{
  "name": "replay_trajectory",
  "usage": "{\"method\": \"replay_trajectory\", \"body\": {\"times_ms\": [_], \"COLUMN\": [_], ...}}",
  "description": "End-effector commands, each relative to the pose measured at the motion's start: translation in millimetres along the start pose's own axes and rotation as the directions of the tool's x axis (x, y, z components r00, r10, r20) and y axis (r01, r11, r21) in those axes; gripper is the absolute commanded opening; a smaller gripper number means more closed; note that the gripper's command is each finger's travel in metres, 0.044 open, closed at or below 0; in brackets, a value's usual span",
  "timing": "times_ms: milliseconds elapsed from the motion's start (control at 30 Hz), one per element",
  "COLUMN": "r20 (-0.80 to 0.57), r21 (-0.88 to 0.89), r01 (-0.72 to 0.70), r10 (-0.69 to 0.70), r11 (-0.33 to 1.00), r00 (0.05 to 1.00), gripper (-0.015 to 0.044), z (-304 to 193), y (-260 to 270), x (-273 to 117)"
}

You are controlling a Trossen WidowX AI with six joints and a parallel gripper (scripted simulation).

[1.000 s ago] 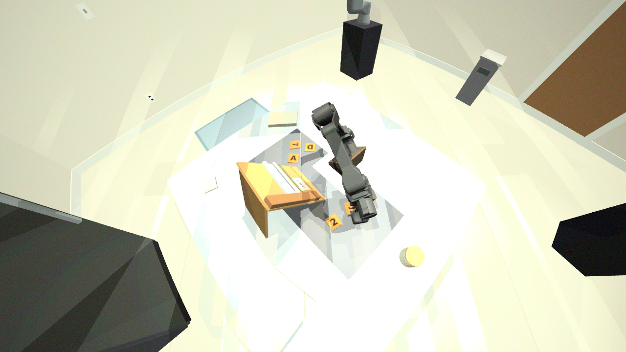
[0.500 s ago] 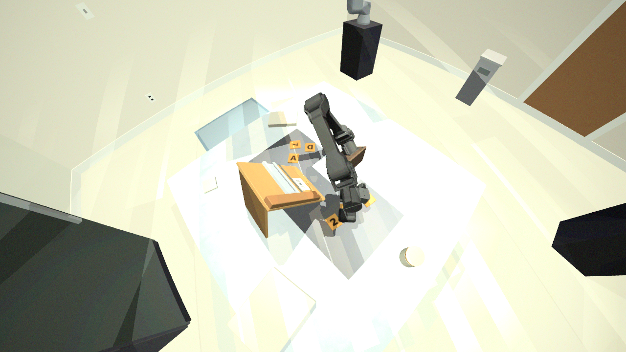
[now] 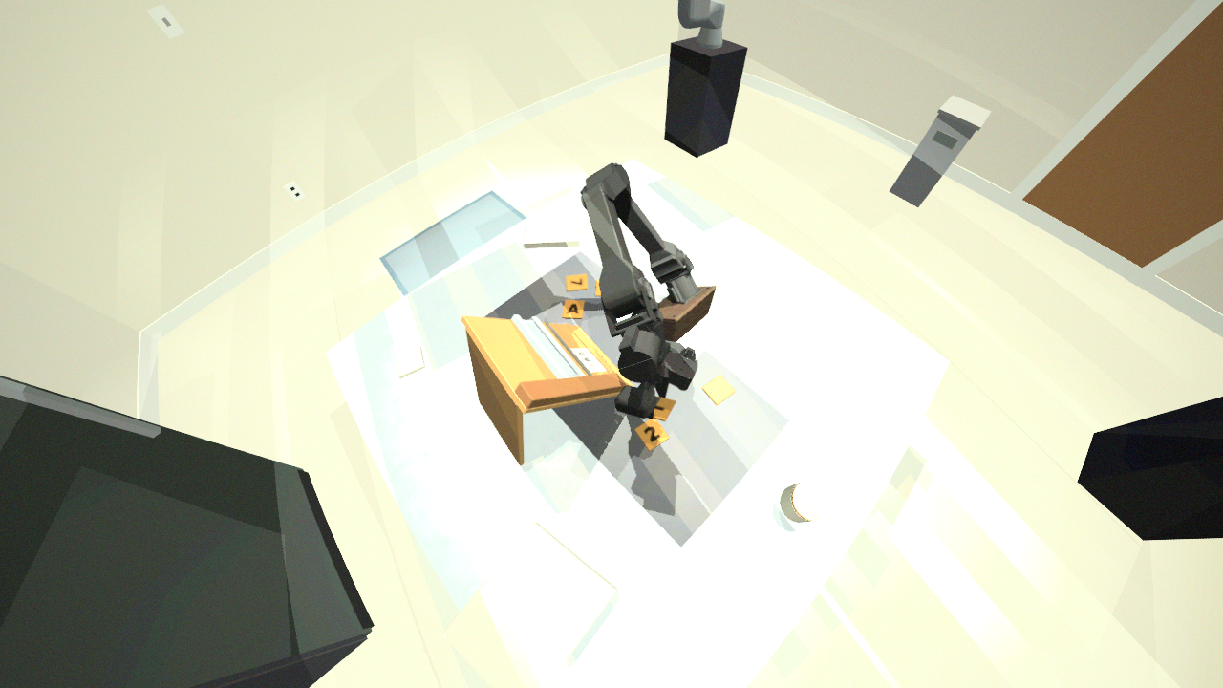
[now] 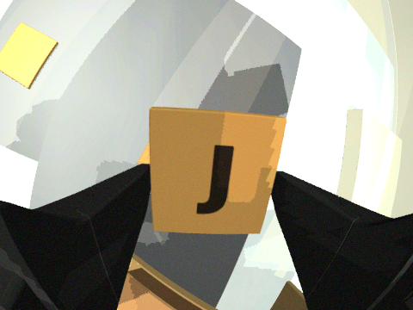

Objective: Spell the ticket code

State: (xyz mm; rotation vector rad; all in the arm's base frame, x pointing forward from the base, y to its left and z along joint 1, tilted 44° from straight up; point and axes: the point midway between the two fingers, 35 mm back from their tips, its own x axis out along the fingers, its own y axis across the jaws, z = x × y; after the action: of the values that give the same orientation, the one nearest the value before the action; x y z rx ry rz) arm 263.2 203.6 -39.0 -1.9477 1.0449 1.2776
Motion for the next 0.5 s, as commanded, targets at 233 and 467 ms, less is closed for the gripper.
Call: {"method": "replay_trajectory", "body": {"times_ms": [233,467], "r20": [0.076,0.105], "r21": [0.248,0.404], "r01": [0.139,0.213], "r10": [-0.162,-0.277], "r11": [0.959,0.890], "r00": [0.984,0.955], "gripper": [0.0000,0.0000], "z": [-27.7,-49.5], "y": [-24.6,-37.4], "x": [-41.6,-71.3]}}
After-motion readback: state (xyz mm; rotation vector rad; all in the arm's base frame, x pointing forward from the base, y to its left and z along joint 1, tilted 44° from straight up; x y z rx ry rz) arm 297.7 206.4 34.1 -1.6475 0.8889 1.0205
